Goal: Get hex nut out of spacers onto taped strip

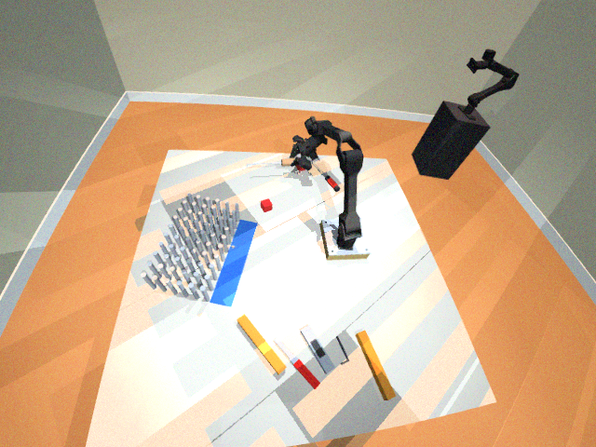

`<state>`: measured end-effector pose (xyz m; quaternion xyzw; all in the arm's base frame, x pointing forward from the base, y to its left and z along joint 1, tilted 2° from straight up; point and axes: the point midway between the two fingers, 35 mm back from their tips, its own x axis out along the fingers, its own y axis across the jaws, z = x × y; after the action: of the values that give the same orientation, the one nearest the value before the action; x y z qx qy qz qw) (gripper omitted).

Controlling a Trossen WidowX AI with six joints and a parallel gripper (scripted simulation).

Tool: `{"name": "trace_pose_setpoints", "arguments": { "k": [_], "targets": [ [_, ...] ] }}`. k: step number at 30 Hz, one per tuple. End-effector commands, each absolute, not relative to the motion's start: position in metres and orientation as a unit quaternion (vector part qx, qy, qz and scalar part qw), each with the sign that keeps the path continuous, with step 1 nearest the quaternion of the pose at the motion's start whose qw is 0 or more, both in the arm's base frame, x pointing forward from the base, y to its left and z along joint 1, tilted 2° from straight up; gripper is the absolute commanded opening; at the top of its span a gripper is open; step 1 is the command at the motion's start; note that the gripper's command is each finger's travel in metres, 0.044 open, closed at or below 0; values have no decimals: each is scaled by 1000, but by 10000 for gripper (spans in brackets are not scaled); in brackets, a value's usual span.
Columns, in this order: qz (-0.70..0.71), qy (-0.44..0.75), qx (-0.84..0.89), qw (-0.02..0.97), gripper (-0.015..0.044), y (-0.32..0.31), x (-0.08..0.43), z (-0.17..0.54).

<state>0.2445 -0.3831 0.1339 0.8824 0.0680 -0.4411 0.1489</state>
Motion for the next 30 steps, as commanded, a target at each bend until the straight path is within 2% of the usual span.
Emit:
{"name": "trace_pose_setpoints", "arguments": {
  "k": [1,30],
  "targets": [
    [-437,68,885,147,0,-383,246,131],
    [-437,68,885,147,0,-385,248,103]
  ]
}}
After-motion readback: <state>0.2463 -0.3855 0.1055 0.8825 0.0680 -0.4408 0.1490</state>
